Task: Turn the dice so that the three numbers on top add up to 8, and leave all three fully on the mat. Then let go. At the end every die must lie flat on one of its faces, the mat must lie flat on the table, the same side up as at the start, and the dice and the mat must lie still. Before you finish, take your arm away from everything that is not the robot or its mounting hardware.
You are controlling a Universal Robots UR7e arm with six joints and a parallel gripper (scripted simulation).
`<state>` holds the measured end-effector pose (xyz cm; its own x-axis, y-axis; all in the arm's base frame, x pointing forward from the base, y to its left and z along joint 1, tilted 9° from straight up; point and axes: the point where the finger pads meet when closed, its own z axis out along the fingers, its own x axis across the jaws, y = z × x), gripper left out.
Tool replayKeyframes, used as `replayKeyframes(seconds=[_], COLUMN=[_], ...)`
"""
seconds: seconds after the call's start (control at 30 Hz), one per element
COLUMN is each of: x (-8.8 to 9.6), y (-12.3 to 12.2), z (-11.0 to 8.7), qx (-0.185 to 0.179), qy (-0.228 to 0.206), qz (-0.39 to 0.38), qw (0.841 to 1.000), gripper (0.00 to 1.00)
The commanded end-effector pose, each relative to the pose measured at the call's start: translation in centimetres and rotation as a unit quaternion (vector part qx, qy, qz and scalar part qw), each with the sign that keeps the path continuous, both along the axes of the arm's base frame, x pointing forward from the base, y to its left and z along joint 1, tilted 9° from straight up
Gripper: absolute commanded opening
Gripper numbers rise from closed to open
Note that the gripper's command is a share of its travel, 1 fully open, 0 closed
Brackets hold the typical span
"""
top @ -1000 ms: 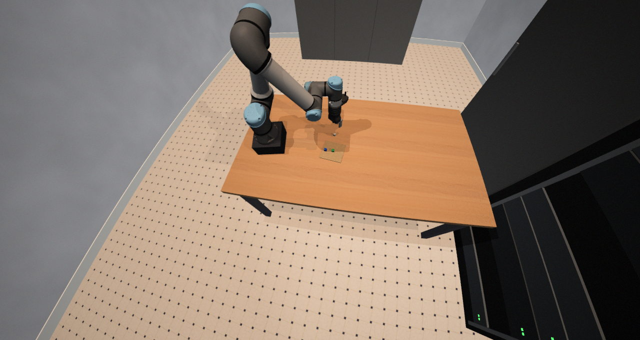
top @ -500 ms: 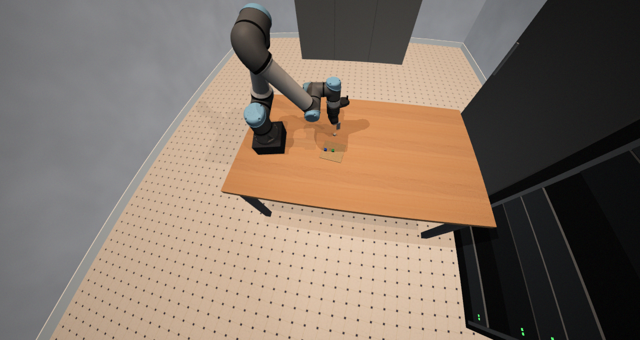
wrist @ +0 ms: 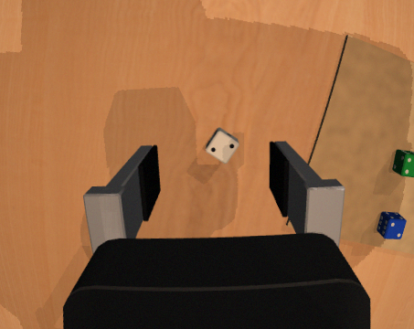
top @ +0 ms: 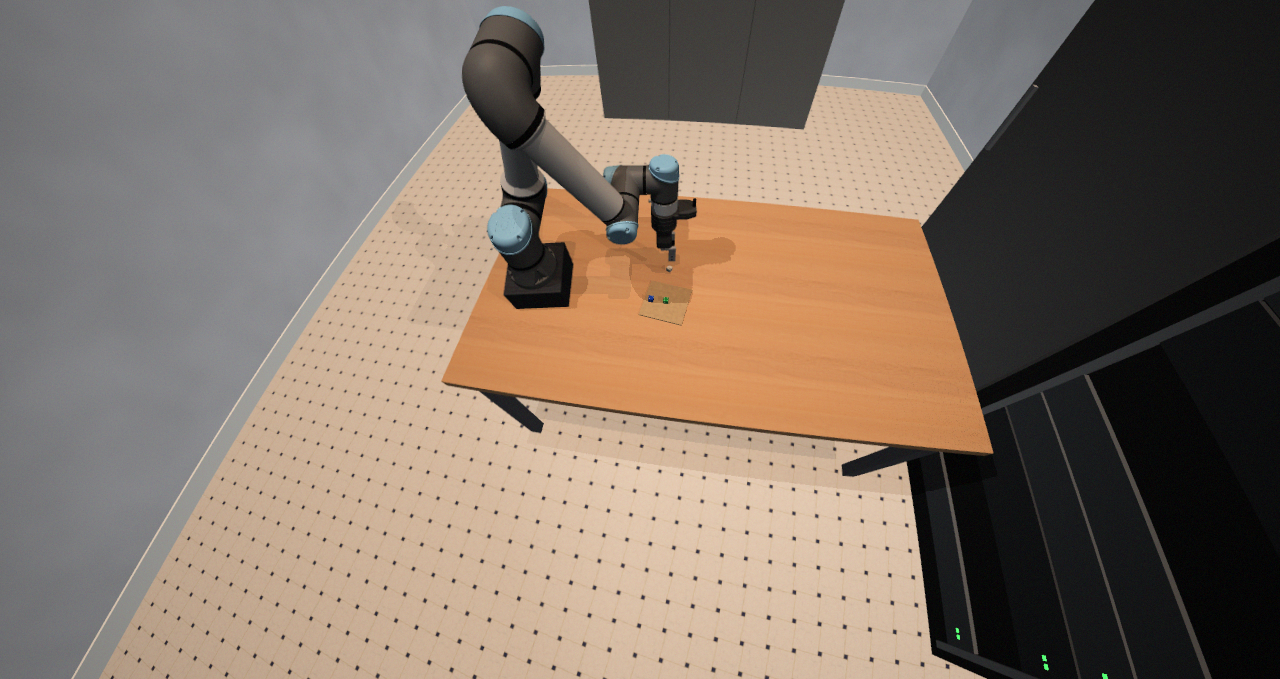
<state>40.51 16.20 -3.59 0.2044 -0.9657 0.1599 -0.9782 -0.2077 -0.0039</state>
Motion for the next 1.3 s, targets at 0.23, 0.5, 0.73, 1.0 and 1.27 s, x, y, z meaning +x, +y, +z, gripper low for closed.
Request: replayKeyframes(seconds=[0.23,0.5,0.73,1.0,1.27], x=[-0.25,-0.38,-0.41,-0.42,-0.42], y=[-0.42,-0.58,-0.62,-0.62,-0.62], z=[-0.15,-0.22,-0.23,-0.23,-0.23], qx=[0.002,0.003,0.003,0.003,0.003], qy=[-0.015,-0.02,-0.021,-0.021,-0.021], qz=[-0.088,-0.118,-0.125,-0.127,-0.127], qw=[0.996,0.993,0.992,0.992,0.992], gripper=[1.0,1.0,1.0,0.64,0.64])
